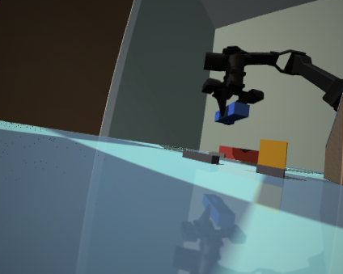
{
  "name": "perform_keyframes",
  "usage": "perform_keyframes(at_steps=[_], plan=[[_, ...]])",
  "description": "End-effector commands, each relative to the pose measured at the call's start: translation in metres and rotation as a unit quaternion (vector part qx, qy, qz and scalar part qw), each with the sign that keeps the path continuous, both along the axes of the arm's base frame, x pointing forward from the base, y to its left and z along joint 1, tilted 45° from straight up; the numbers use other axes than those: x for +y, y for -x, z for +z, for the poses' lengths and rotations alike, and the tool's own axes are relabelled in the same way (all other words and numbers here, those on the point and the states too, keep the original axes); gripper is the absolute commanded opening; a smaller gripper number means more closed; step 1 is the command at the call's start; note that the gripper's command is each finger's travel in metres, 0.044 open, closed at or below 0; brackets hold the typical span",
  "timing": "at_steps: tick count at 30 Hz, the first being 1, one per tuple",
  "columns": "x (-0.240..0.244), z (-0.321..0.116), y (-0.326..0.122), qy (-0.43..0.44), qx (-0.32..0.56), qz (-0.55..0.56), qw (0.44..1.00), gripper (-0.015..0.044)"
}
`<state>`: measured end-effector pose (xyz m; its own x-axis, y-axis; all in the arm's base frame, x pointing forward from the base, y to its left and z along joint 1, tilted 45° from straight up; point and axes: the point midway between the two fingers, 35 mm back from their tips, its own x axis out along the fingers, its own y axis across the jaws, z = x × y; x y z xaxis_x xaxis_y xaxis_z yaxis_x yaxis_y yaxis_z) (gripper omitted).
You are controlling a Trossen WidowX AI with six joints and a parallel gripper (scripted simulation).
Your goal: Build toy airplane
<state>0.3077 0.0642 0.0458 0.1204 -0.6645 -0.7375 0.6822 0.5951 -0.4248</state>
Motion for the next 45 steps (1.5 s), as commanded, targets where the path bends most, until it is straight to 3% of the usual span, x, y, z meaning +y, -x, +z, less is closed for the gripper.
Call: perform_keyframes(at_steps=[1, 40, 45], plan=[[-0.009, 0.008, 0.003, -0.003, -0.024, -0.02, 1.0, 0.0], [-0.106, 0.05, 0.056, -0.021, -0.23, -0.242, 0.942, 0.0], [-0.106, 0.05, 0.056, -0.021, -0.23, -0.242, 0.942, 0.0131]])
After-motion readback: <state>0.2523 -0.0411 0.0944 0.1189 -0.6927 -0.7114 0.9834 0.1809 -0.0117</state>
